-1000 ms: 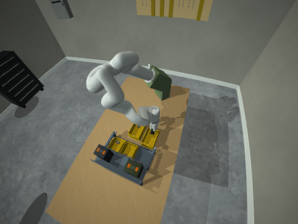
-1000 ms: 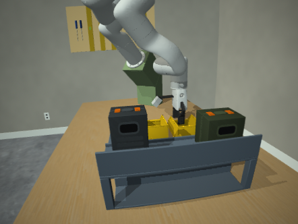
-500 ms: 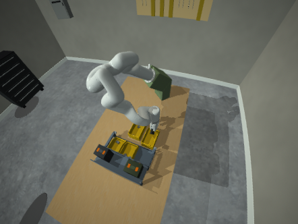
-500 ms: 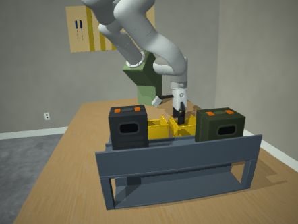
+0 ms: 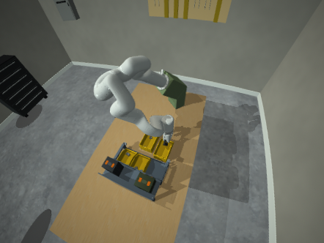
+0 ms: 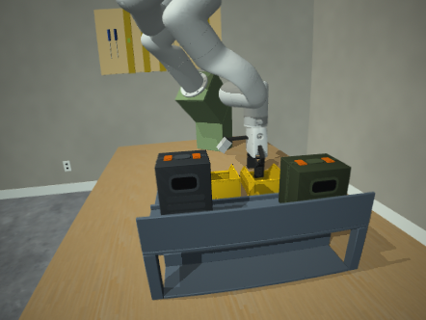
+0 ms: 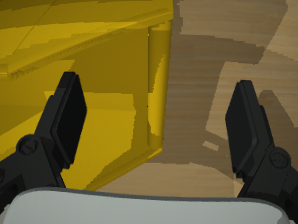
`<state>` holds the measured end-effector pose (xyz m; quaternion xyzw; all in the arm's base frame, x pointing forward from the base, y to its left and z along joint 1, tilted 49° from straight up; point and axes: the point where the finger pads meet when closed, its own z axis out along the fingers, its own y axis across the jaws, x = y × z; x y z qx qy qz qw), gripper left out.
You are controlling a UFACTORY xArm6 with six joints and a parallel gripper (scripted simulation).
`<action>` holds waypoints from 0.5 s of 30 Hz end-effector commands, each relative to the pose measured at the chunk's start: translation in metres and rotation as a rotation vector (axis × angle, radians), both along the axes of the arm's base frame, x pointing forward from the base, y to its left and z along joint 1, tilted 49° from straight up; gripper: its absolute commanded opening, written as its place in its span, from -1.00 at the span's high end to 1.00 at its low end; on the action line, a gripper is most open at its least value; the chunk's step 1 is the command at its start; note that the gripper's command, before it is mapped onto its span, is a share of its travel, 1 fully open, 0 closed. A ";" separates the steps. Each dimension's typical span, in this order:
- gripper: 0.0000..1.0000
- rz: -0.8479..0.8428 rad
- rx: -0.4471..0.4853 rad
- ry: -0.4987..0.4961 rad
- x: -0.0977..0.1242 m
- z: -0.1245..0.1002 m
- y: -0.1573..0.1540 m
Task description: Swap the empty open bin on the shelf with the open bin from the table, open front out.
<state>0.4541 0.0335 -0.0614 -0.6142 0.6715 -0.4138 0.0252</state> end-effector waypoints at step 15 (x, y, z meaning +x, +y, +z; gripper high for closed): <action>-0.89 0.001 0.001 -0.001 -0.006 0.008 0.007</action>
